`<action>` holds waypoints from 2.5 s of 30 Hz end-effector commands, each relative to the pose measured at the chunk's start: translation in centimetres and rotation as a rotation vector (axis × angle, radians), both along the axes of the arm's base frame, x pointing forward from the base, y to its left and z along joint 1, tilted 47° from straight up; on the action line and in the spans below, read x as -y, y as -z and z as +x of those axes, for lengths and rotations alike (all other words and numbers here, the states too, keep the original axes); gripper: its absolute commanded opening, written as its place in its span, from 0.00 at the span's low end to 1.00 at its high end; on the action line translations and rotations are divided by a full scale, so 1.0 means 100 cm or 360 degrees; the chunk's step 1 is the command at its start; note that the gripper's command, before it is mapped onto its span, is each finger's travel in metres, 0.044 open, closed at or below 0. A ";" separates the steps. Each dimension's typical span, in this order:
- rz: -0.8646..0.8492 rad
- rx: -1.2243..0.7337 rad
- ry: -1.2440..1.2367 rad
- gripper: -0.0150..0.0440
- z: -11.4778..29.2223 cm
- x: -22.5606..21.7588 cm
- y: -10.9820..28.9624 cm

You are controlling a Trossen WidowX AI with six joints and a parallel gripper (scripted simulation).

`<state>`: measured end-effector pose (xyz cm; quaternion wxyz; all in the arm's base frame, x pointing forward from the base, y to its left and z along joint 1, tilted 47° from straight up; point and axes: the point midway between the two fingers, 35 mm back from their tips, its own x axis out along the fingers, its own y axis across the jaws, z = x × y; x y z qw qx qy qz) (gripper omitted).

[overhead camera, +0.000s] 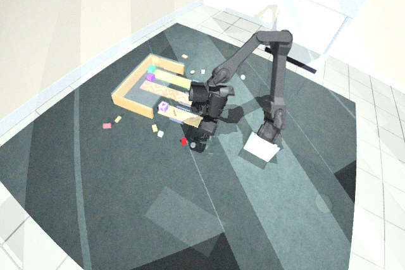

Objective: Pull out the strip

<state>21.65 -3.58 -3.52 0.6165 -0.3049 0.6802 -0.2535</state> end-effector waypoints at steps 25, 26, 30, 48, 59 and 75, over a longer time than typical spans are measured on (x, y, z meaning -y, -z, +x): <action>0.0000 -0.0029 0.0022 0.25 -0.033 0.003 -0.001; 0.0000 -0.0029 0.0022 0.25 -0.033 0.003 -0.001; 0.0006 -0.0023 0.0017 0.25 -0.023 -0.023 -0.024; -0.0009 0.0116 0.0154 0.79 0.025 -0.034 -0.025; -0.0008 0.0120 0.0154 1.00 0.065 -0.039 -0.023; -0.0007 0.0125 0.0154 1.00 0.122 -0.045 -0.022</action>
